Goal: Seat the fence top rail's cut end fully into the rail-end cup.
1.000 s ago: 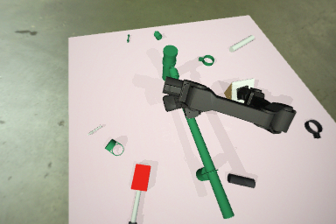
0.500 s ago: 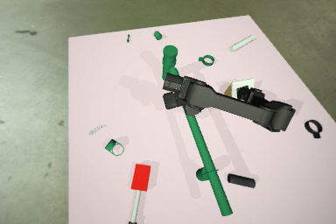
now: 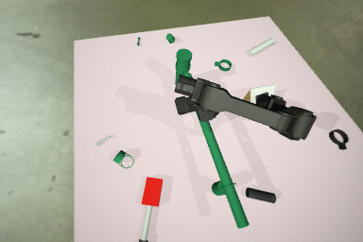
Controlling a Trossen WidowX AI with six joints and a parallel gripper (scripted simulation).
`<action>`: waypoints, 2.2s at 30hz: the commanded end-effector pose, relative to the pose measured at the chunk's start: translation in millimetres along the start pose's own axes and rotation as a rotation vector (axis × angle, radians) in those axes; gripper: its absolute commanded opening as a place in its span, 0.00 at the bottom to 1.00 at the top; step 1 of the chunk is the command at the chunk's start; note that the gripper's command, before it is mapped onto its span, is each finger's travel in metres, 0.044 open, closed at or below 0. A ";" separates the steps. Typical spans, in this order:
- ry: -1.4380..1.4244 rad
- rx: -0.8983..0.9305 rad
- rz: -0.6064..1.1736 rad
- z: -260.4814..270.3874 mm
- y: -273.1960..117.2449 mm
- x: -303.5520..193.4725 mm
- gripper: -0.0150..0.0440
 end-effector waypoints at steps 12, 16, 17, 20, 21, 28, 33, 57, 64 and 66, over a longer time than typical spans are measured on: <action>0.013 -0.007 0.015 2.2 1.6 -19.4 0.25; 0.000 0.000 0.001 1.1 5.0 -12.3 0.25; 0.000 0.000 0.001 1.1 5.0 -12.3 0.25; 0.000 0.000 0.001 1.1 5.0 -12.3 0.25; 0.000 0.000 0.001 1.1 5.0 -12.3 0.25; 0.000 0.000 0.001 1.1 5.0 -12.3 0.43; 0.000 0.000 0.001 1.1 5.0 -12.3 0.65; 0.065 -0.033 0.012 3.4 -78.1 13.2 1.00; 0.065 -0.033 0.012 3.4 -78.1 13.2 1.00; 0.065 -0.033 0.012 3.4 -78.1 13.2 1.00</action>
Point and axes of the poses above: the point midway between the two fingers, 35 mm back from their tips, its own y axis out along the fingers, its own z axis across the jaws, x = y × z, the point moved 5 cm from there along -y, back along the fingers, and after that the axes turned 10 degrees about -y, right-handed, at the moved point
